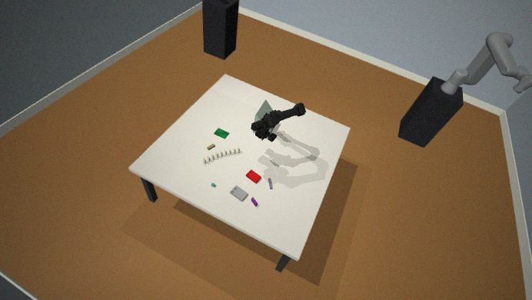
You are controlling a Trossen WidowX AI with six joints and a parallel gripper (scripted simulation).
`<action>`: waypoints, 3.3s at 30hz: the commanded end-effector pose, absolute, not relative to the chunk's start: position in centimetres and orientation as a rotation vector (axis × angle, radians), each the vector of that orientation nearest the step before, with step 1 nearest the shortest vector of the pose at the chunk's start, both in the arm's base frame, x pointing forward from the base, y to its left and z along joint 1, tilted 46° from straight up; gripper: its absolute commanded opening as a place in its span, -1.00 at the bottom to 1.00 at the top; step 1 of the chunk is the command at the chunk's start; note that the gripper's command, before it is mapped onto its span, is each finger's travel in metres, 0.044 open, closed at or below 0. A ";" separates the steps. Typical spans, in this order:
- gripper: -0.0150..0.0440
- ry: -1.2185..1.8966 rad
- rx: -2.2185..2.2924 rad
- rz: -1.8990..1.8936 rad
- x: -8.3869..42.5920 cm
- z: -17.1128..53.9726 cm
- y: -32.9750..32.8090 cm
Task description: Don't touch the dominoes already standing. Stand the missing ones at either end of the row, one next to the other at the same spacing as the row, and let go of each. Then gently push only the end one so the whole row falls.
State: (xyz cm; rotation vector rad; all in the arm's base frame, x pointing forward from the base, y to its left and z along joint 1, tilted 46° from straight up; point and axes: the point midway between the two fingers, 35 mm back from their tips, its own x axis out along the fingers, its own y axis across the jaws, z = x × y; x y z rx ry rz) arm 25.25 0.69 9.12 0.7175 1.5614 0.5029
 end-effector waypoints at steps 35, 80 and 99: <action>-0.42 1.470 0.288 0.039 20.6 6.2 4.7; -0.42 0.434 0.556 -0.224 21.1 8.6 6.1; -0.42 0.217 0.811 -0.199 20.1 9.6 6.1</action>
